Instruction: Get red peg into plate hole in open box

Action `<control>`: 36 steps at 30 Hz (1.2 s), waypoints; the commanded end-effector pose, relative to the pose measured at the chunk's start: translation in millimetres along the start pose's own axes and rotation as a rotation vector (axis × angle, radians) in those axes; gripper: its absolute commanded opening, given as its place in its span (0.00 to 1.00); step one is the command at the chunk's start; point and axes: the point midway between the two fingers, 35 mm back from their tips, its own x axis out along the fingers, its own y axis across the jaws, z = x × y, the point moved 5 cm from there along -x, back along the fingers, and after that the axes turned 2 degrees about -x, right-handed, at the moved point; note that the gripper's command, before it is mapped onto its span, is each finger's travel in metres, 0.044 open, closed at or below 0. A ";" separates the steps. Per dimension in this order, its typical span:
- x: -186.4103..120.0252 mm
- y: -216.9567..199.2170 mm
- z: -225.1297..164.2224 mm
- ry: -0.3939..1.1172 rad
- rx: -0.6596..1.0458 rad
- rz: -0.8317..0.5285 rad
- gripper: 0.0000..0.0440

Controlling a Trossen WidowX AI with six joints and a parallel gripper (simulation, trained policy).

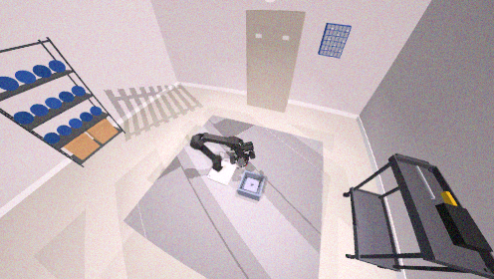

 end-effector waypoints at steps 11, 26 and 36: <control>-30.7 18.3 48.7 -0.096 0.032 0.026 0.00; -32.8 19.9 106.4 -0.156 0.125 0.008 0.00; -21.6 16.8 137.0 -0.158 0.179 -0.011 0.01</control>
